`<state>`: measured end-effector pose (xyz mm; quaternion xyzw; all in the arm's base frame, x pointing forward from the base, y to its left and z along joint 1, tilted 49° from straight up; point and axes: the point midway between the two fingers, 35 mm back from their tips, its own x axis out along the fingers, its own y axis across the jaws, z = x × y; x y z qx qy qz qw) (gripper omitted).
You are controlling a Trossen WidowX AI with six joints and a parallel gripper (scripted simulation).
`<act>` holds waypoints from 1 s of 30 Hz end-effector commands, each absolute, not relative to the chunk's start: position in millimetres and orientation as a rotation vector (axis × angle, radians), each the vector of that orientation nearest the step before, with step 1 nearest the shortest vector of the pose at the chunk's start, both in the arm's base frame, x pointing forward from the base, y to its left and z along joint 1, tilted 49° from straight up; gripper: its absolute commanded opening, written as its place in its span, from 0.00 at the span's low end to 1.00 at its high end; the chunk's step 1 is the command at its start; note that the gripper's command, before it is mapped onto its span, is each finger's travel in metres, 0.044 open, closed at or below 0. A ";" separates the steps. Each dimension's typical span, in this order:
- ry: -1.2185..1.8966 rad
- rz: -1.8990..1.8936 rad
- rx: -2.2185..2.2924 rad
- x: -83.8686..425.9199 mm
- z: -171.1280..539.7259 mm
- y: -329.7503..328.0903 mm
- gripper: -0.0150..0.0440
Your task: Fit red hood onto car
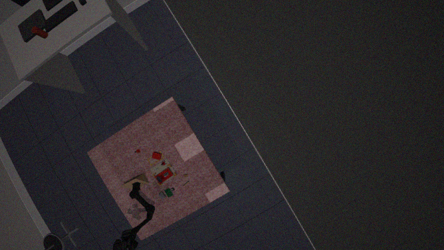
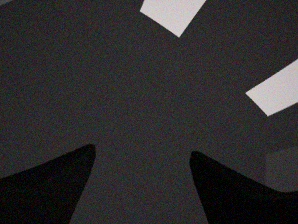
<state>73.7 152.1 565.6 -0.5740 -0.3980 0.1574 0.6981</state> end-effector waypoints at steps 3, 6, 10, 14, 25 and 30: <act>-0.835 0.428 -1.264 63.8 549.5 204.5 1.00; -0.786 0.461 -1.260 65.0 537.6 232.0 1.00; -0.707 0.475 -1.273 77.9 518.4 264.9 1.00; -0.661 0.485 -1.275 86.5 507.1 280.7 1.00; -0.396 0.588 -1.268 123.5 426.4 352.3 1.00; -0.294 0.583 -1.346 148.2 381.0 369.2 1.00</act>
